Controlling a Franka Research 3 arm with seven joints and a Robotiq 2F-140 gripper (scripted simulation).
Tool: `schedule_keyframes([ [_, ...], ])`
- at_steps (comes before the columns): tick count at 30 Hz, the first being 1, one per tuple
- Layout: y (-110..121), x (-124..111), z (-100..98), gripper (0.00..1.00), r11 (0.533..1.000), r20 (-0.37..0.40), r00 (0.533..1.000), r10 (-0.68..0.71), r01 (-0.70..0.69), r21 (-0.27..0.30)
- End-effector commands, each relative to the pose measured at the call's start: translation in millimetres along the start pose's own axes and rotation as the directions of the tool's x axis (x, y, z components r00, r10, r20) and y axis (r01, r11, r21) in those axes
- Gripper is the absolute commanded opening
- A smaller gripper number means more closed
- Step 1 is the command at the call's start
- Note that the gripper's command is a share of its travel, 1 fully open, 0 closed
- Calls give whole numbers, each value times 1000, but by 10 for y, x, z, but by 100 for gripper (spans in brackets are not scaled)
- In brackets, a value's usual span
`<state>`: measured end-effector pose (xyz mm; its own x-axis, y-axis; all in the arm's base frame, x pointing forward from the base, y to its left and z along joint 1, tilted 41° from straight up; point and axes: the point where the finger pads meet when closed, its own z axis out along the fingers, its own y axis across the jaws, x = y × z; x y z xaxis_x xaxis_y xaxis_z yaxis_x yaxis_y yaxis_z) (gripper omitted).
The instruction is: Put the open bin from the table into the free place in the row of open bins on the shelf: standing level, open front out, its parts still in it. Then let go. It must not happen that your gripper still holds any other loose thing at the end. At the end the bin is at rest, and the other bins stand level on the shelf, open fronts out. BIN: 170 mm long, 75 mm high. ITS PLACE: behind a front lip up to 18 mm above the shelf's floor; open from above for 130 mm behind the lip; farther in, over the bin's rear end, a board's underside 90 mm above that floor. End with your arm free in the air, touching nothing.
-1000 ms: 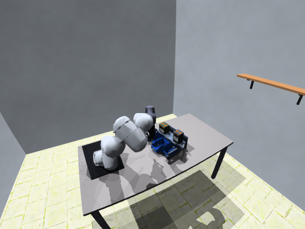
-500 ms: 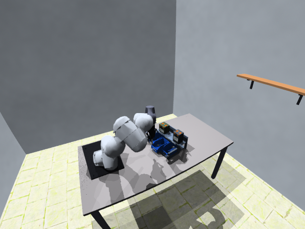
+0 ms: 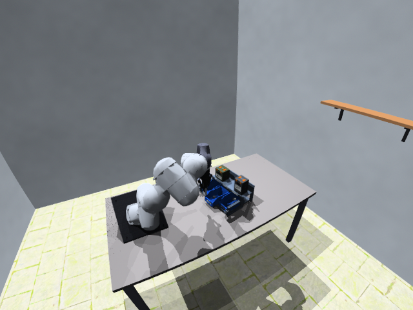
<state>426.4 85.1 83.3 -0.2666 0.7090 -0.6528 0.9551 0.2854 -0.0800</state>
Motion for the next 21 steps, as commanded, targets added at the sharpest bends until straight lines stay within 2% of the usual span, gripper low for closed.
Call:
schedule_keyframes([
  [1, -4, 3, 21, 0, 1000, -3, 1000, -8, 8, 1],
  [10, -5, 2, 130, 0, 1000, -4, 1000, -8, 8, 1],
  [21, -7, -1, 469, 0, 1000, -4, 1000, -8, 8, 1],
])
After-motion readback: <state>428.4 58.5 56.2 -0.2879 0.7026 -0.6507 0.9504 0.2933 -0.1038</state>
